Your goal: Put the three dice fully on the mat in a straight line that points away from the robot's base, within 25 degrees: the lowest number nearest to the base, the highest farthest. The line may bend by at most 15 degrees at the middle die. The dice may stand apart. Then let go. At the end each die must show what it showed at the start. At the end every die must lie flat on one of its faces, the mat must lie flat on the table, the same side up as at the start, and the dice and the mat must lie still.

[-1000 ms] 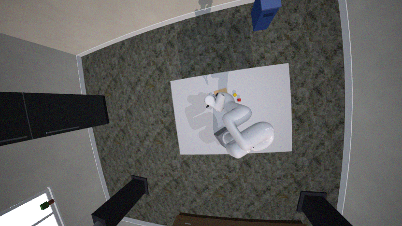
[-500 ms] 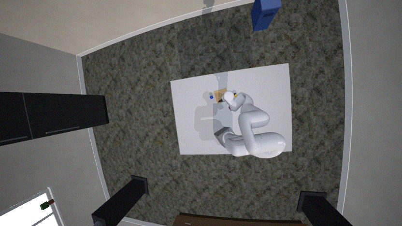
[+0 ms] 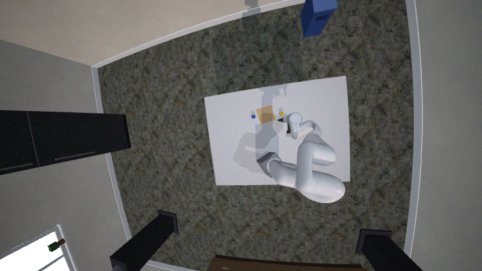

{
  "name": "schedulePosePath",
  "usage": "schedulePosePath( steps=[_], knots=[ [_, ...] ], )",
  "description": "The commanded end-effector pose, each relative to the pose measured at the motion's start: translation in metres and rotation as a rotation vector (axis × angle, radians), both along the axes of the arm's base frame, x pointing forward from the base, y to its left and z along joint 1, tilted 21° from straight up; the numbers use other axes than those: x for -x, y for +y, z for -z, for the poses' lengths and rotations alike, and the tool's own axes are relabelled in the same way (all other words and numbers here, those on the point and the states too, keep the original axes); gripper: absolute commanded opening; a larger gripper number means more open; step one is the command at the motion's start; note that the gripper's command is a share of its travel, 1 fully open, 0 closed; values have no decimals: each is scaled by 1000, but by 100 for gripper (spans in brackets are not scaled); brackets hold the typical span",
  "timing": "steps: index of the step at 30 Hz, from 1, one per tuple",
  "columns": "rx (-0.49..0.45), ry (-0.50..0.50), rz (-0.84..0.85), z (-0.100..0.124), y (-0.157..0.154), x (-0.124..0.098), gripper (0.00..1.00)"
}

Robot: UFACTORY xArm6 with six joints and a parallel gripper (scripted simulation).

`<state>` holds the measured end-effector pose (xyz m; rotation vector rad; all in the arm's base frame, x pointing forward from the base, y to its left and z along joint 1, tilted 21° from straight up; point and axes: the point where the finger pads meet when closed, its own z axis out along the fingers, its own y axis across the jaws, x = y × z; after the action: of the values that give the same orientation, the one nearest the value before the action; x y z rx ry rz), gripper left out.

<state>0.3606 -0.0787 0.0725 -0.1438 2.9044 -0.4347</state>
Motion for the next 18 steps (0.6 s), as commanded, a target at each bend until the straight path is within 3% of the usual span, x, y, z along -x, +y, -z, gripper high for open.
schedulePosePath(
  steps=[1,18],
  knots=[
    [-7,-12,18,-4,-7,1,100],
    [-4,-8,6,-4,-7,1,100]
  ],
)
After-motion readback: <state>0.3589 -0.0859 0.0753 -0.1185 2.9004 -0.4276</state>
